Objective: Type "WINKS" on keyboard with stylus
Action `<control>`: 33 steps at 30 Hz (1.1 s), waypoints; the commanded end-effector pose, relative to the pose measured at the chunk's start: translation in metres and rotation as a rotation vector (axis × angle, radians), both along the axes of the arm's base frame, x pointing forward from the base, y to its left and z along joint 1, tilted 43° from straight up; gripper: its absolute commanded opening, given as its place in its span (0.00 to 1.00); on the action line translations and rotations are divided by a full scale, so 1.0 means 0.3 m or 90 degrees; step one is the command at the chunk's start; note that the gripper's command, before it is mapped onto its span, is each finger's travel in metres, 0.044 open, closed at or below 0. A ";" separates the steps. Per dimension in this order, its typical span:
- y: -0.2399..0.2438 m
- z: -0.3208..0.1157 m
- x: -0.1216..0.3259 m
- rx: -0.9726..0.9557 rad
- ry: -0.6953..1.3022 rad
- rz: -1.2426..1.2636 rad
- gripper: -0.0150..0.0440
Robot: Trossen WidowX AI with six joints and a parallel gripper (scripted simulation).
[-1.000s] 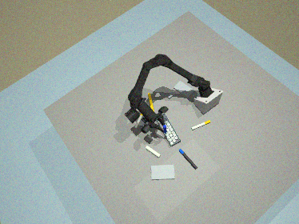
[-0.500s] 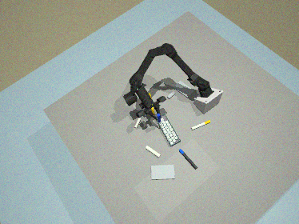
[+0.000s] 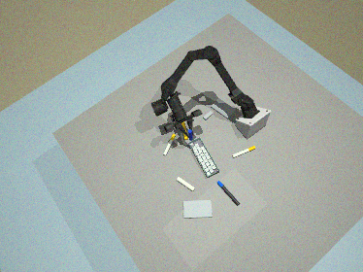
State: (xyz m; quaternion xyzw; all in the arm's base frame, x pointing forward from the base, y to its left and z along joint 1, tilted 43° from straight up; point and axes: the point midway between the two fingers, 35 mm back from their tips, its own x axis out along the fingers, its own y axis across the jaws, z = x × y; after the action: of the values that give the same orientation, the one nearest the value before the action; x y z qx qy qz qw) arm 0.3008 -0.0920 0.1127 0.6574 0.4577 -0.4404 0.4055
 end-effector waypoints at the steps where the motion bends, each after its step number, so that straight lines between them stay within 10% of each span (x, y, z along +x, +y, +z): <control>1: 0.002 0.001 -0.005 0.005 -0.002 -0.005 0.25; 33: -0.083 -0.092 -0.015 0.003 -0.002 -0.005 0.39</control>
State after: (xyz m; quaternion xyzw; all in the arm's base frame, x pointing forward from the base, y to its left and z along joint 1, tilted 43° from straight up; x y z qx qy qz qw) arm 0.2958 -0.1171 0.0862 0.6602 0.4537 -0.4435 0.4020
